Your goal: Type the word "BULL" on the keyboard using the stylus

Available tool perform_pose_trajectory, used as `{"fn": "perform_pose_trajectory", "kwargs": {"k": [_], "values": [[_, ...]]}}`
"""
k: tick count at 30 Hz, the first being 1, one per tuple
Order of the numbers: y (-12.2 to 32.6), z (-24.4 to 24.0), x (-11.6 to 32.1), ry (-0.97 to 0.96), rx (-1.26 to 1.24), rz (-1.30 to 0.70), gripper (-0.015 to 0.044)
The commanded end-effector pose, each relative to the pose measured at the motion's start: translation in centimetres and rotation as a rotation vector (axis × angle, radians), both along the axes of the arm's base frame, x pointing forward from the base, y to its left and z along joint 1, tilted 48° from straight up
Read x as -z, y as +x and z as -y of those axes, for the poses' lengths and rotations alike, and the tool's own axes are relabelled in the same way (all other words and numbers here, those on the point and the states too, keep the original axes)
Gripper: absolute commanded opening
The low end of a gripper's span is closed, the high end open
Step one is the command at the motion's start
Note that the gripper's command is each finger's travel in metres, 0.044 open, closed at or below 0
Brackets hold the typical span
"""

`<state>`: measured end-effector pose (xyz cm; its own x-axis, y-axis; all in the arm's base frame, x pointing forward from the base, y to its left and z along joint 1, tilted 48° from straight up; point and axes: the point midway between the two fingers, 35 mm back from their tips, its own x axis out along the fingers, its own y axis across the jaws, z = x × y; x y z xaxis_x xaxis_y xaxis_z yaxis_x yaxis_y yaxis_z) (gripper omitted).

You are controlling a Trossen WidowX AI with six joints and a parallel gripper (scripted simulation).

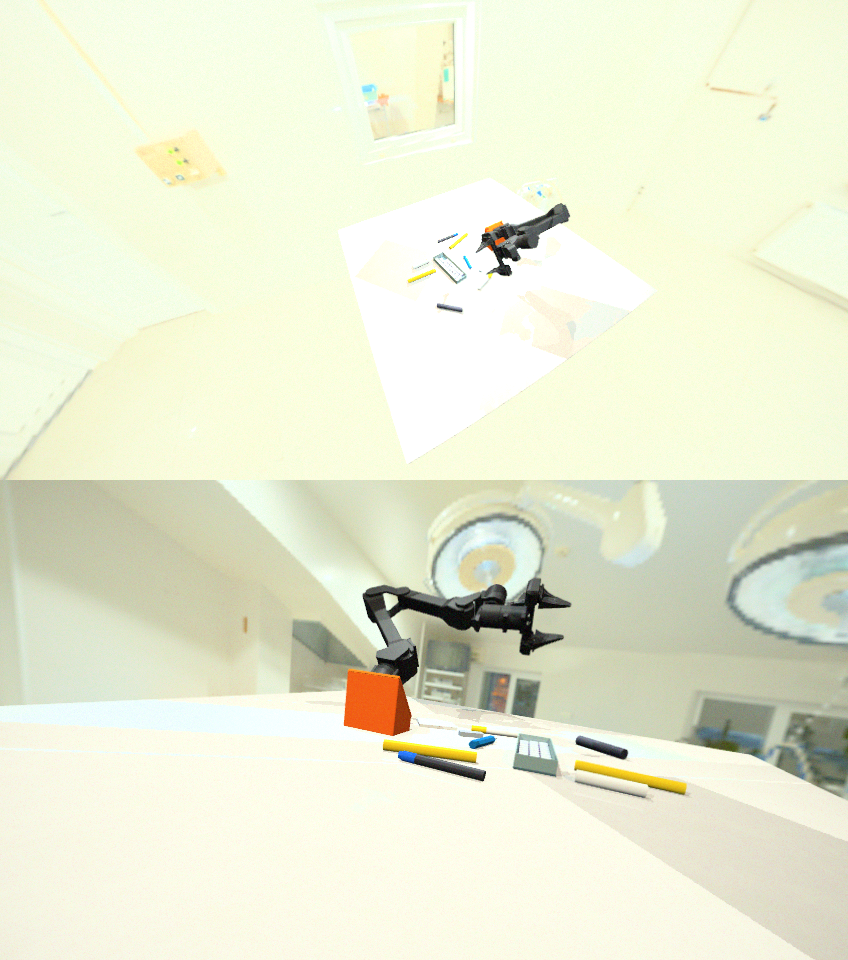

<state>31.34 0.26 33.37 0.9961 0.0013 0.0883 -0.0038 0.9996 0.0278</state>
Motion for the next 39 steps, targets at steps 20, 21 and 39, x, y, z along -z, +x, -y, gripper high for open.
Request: {"fn": "perform_pose_trajectory", "kwargs": {"k": [20, 21, 39], "values": [[4.2, -3.2, 23.6, 0.219, -0.579, -1.207, 0.0000], [3.9, -3.3, 24.4, 0.269, -0.611, -1.258, 0.0000], [2.8, -3.9, 26.9, 0.536, -0.736, -1.454, 0.0000]]}}
